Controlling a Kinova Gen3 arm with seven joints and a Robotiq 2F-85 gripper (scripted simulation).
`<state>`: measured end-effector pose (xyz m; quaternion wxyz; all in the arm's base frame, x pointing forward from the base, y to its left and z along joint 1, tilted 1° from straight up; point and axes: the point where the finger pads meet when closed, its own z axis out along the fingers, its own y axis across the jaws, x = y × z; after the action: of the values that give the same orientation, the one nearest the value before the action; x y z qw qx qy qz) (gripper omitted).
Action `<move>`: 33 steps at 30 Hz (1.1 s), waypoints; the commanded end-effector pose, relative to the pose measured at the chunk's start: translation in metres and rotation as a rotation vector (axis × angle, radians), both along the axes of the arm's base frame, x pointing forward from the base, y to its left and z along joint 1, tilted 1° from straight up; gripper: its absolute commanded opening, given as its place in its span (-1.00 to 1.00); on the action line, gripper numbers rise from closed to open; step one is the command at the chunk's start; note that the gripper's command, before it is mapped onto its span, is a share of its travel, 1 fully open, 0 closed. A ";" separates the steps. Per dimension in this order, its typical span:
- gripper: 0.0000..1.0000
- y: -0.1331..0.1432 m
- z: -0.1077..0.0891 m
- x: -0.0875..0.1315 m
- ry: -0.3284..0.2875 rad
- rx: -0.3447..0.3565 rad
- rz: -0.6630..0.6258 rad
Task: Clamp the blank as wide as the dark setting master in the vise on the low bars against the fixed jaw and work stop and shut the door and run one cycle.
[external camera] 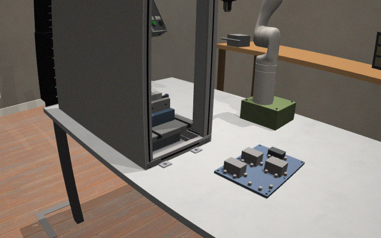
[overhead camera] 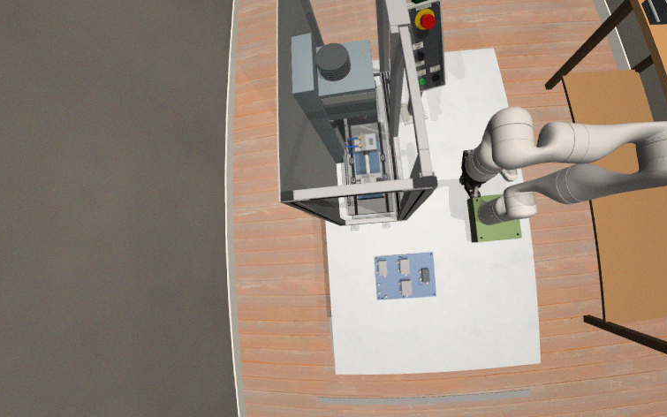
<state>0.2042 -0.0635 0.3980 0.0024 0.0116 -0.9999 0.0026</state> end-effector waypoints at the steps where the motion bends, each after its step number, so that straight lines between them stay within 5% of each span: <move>1: -0.80 0.000 0.000 0.000 -0.001 0.000 0.000; 4: -0.80 0.000 0.000 0.000 -0.001 0.000 0.000; 9: -0.80 -0.049 0.005 0.007 -0.029 -0.225 0.041; 21: -0.80 -0.049 0.005 0.007 -0.029 -0.225 0.041; 26: -0.80 -0.097 0.009 0.014 -0.053 -0.441 0.087; 33: -0.80 -0.097 0.009 0.014 -0.053 -0.441 0.087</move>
<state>0.2180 -0.1588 0.4073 -0.0181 0.0569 -0.9744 0.2169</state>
